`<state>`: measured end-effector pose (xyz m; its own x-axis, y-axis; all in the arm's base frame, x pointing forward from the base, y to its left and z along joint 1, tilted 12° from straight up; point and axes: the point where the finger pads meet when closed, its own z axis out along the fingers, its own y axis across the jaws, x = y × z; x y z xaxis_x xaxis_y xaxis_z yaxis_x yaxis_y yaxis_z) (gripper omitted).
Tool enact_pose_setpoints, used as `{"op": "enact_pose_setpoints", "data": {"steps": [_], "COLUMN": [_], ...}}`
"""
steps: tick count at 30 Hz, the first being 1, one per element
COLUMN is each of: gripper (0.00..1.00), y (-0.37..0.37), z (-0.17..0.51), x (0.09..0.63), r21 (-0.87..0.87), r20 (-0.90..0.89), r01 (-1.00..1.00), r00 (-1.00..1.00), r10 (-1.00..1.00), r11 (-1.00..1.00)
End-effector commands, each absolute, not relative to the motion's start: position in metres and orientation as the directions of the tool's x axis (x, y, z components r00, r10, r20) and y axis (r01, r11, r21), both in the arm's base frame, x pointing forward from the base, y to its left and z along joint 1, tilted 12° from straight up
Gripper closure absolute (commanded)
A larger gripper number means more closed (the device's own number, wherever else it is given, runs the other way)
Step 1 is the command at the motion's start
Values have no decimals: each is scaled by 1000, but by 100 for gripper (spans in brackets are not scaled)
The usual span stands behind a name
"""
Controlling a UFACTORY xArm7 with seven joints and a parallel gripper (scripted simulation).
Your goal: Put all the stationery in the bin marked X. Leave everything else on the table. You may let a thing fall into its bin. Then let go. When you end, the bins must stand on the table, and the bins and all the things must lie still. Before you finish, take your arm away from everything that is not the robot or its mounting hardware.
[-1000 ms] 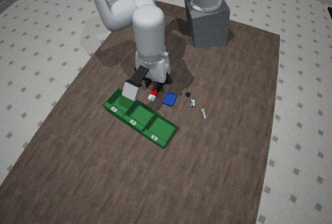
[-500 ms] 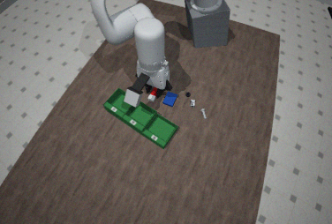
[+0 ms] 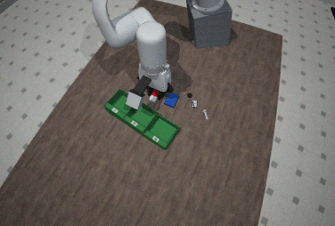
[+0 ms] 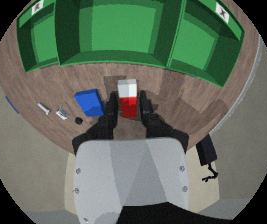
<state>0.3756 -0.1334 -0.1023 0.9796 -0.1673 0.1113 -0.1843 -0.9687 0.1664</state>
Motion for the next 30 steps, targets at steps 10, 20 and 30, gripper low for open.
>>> {"op": "enact_pose_setpoints", "data": {"steps": [10, 20, 30], "gripper": [100, 100, 100], "y": [-133, -133, -133], "z": [-102, -102, -102], "x": [376, 377, 377], "r21": [166, 167, 167], "r20": [114, 114, 114], "r01": [-184, -184, -184], "r00": [980, 979, 979], "r10": [-166, -166, -166], "r11": [-969, -969, -969]}}
